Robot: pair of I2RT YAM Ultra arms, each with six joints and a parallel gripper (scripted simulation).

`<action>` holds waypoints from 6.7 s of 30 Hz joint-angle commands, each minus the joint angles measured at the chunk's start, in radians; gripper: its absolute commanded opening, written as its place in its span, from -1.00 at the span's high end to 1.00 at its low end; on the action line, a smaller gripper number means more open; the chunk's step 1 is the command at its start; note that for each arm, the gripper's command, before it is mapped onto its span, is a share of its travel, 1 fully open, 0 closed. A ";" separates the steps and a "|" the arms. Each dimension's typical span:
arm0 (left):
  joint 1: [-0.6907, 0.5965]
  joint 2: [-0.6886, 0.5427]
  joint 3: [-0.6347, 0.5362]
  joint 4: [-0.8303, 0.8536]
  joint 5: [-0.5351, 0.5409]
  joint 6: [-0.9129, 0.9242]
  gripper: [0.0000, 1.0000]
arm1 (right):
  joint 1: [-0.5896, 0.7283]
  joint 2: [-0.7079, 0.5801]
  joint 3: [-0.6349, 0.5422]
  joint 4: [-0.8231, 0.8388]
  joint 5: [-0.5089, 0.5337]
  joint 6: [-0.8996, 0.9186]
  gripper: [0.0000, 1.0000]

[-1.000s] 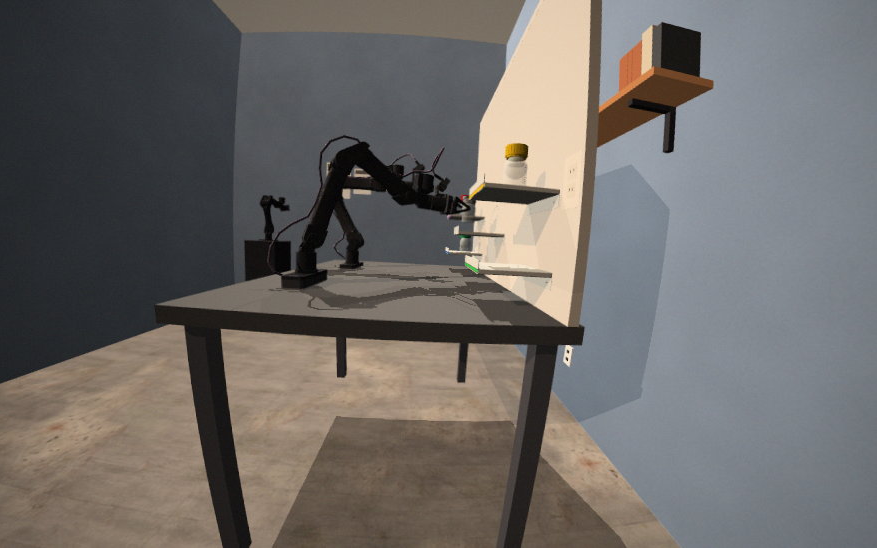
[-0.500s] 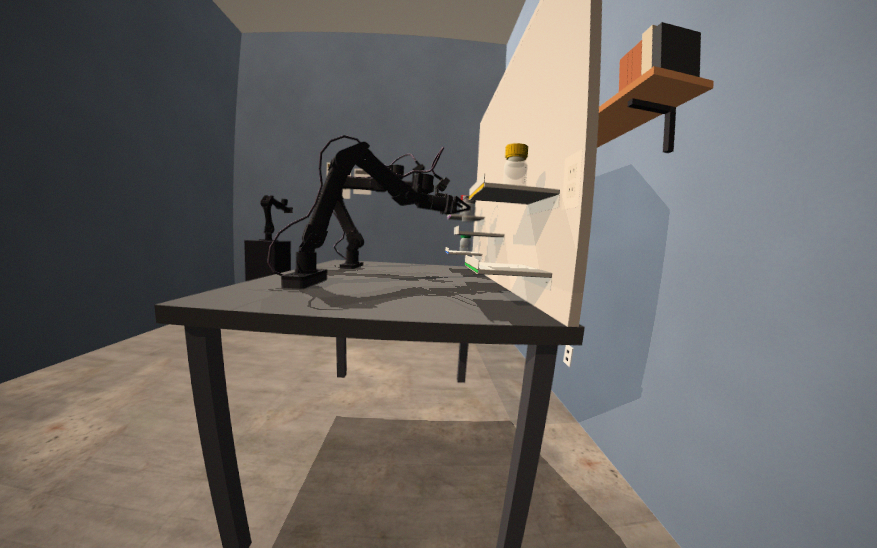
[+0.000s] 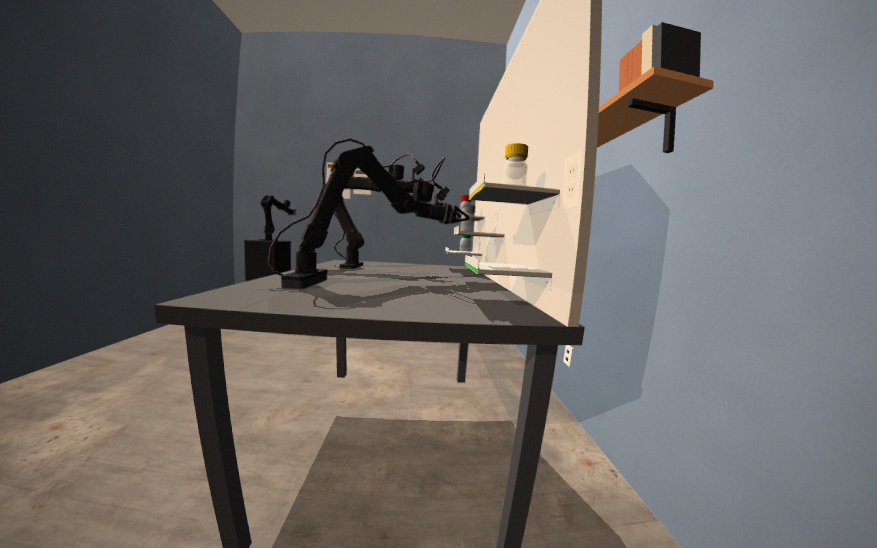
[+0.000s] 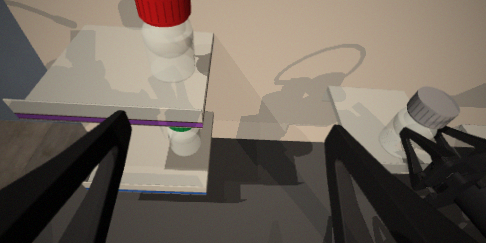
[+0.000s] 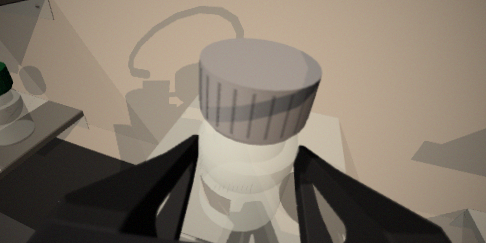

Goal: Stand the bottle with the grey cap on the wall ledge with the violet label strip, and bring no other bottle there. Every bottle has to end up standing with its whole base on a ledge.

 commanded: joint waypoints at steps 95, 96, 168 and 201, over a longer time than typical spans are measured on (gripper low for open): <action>-0.175 0.021 -0.085 0.213 -0.172 0.030 -1.00 | -0.615 -0.823 -0.073 -0.940 -0.728 -0.301 -0.77; -0.200 0.029 -0.095 0.234 -0.188 0.033 -1.00 | -0.626 -0.813 -0.056 -0.972 -0.766 -0.323 -0.77; -0.595 0.743 0.149 0.622 -0.371 -0.010 -0.87 | -0.863 -0.508 0.421 -1.769 -1.532 -0.878 -0.77; -0.554 0.889 0.334 0.584 -0.330 -0.008 -0.87 | -0.863 -0.508 0.421 -1.769 -1.532 -0.878 -0.77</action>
